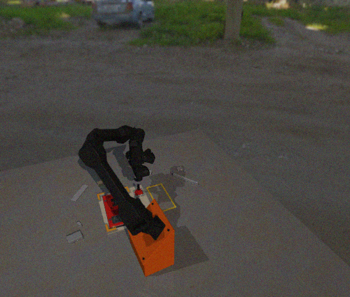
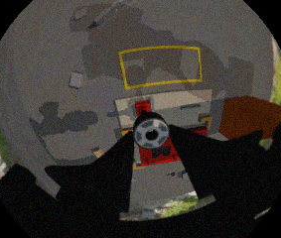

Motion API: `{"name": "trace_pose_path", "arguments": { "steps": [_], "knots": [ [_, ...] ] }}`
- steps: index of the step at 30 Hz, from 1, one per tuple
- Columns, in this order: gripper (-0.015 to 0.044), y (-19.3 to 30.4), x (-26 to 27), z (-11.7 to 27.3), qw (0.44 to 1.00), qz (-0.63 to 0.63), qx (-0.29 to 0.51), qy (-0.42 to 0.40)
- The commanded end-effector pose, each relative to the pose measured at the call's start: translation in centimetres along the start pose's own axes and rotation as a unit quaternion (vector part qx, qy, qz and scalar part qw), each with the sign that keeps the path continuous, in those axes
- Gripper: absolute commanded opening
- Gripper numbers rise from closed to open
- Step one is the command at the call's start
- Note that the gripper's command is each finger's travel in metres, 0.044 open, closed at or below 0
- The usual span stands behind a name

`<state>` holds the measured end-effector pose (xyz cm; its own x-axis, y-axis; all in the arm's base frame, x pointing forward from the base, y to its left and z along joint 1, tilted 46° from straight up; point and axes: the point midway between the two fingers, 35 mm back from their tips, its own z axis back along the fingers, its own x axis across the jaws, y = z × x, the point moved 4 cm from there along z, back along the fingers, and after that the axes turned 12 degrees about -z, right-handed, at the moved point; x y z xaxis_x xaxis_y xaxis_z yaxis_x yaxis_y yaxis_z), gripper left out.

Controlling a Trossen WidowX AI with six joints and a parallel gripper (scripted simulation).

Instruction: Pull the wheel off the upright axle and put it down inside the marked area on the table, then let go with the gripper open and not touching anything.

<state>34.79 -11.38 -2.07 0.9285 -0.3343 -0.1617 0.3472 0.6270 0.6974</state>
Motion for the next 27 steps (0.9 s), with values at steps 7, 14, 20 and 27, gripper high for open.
{"name": "trace_pose_path", "arguments": {
  "steps": [7, 14, 20, 27],
  "knots": [
    [0.0, -2.6, -0.8, -0.1, 1.0, 0.008, -0.005, 0.005],
    [0.0, -5.5, -1.8, 0.2, 1.0, 0.006, -0.007, 0.003],
    [0.0, -7.9, -2.8, 0.4, 1.0, 0.006, -0.007, 0.003],
    [0.0, -10.0, -3.9, 0.5, 1.0, 0.006, -0.005, 0.003]
  ]
}}
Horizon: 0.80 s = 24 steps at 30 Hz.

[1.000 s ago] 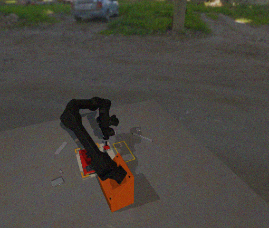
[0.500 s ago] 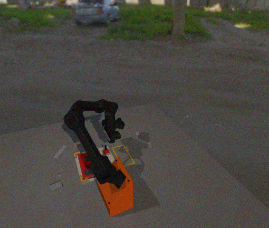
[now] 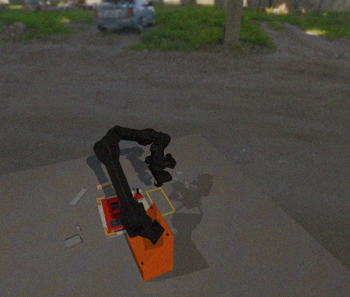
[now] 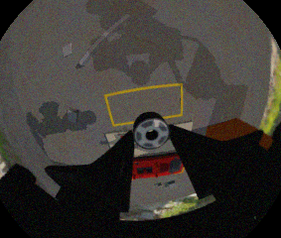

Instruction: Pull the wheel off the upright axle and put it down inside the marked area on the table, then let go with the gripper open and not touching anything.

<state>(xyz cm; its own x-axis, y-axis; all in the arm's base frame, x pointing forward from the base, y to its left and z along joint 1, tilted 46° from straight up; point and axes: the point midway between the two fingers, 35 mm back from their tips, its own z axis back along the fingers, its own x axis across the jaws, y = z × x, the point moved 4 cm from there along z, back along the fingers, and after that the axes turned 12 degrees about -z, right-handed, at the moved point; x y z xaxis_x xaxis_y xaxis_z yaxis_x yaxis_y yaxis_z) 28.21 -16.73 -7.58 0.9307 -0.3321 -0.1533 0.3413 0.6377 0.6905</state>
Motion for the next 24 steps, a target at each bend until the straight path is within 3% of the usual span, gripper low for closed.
{"name": "trace_pose_path", "arguments": {
  "steps": [1, 13, 24],
  "knots": [
    [0.0, -0.5, -0.5, -0.3, 1.0, 0.002, 0.0, 0.005],
    [0.0, -0.5, -0.5, -2.9, 1.0, 0.002, 0.001, 0.005],
    [0.0, -0.4, -0.5, -9.9, 1.0, 0.002, 0.002, 0.005]
  ]
}}
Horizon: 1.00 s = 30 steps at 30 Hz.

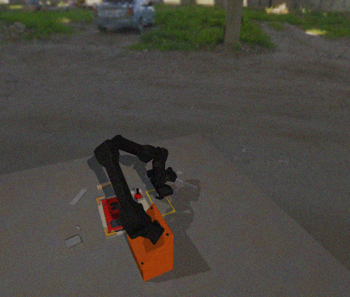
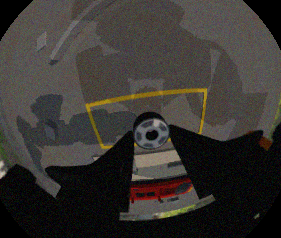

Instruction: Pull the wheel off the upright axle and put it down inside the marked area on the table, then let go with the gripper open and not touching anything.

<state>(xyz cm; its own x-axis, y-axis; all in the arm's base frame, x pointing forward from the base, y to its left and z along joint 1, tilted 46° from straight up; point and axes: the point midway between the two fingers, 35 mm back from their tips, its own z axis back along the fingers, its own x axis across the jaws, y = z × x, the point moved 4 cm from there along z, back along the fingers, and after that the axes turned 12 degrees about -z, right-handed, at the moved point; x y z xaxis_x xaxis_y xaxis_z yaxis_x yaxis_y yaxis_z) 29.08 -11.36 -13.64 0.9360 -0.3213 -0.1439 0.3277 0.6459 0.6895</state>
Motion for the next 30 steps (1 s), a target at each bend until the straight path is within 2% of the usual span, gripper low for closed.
{"name": "trace_pose_path", "arguments": {
  "steps": [1, 5, 16, 24, 27, 30],
  "knots": [
    [0.0, 0.1, -0.5, -2.2, 1.0, -0.006, 0.005, 0.004],
    [0.0, 0.1, -0.6, -2.6, 1.0, -0.006, 0.005, 0.004],
    [0.0289, 0.1, -0.5, -2.2, 1.0, -0.001, 0.002, 0.007],
    [0.03, 0.0, -0.4, 3.1, 1.0, -0.005, 0.003, 0.004],
    [0.03, 0.0, -0.4, 3.7, 1.0, -0.006, 0.004, 0.004],
    [0.0379, 0.0, -1.5, 3.9, 1.0, -0.011, 0.004, 0.002]
  ]
}}
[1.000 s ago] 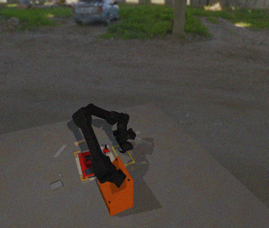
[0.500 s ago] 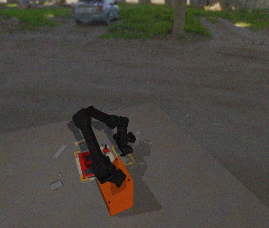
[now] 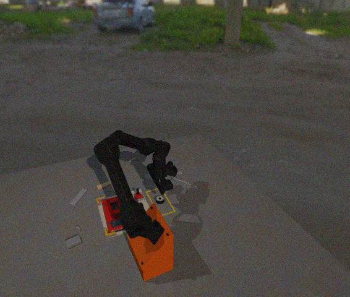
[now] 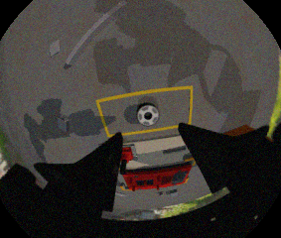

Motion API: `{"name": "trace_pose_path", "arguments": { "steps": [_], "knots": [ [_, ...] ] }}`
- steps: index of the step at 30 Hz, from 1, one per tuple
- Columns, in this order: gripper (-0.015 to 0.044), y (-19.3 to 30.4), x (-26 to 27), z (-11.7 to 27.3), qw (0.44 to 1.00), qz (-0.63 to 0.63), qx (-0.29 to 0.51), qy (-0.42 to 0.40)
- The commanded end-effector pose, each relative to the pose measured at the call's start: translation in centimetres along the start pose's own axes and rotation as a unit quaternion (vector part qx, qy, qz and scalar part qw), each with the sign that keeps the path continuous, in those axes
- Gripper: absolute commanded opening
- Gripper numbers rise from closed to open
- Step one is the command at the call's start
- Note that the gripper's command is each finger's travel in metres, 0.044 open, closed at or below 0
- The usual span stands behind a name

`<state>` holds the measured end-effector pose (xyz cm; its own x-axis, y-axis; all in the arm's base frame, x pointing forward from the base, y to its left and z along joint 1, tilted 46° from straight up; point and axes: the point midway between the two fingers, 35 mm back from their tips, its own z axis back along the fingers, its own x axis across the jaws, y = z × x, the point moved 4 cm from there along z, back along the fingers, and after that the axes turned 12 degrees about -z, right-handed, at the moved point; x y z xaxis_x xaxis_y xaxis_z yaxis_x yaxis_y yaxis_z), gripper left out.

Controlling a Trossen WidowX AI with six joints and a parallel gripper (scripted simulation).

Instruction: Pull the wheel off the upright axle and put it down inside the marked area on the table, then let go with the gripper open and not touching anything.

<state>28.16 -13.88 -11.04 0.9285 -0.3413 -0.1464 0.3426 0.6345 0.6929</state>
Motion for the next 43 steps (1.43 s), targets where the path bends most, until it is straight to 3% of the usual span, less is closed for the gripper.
{"name": "trace_pose_path", "arguments": {
  "steps": [1, 3, 11, 43],
  "knots": [
    [0.0405, 0.3, -1.7, 0.7, 1.0, -0.002, 0.0, 0.008],
    [0.044, 0.5, -3.1, 1.8, 1.0, -0.002, -0.001, 0.009],
    [0.044, 1.7, -8.7, 4.8, 1.0, 0.001, -0.001, 0.012],
    [0.044, 1.8, -8.8, 4.8, 1.0, 0.001, -0.001, 0.012]
  ]
}}
